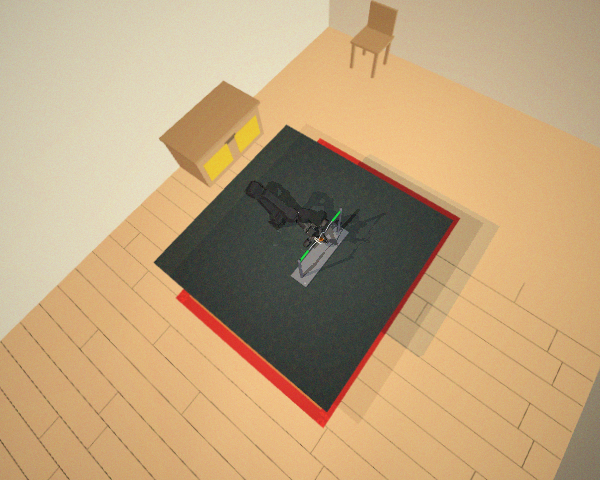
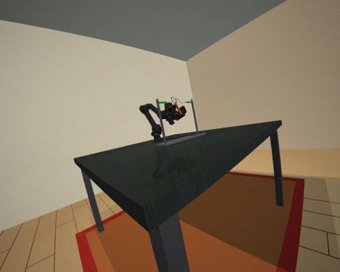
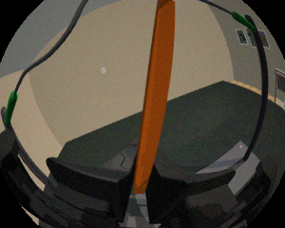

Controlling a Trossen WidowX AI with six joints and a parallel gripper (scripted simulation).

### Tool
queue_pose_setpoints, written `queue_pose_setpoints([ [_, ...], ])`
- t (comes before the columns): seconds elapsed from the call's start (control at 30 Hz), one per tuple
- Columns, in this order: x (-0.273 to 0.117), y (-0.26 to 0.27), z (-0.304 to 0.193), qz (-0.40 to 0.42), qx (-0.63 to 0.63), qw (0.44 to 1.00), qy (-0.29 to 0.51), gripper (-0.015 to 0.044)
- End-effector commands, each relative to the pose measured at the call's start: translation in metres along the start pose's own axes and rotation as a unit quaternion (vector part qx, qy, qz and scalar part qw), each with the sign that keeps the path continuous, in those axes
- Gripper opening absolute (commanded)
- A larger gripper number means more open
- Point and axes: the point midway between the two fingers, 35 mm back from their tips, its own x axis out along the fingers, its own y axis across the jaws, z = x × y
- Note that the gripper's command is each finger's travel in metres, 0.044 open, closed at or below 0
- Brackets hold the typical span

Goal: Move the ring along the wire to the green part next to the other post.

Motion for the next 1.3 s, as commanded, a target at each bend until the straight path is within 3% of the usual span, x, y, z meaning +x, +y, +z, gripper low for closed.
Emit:
queue_pose_setpoints([
  [0.0,0.0,0.004,0.0,0.026,-0.003,1.0,0.0,-0.015],
  [0.67,0.001,-0.002,0.002,0.105,-0.107,0.989,-0.01,-0.015],
  [1.27,0.01,-0.046,0.028,0.076,-0.367,0.926,-0.05,-0.015],
])
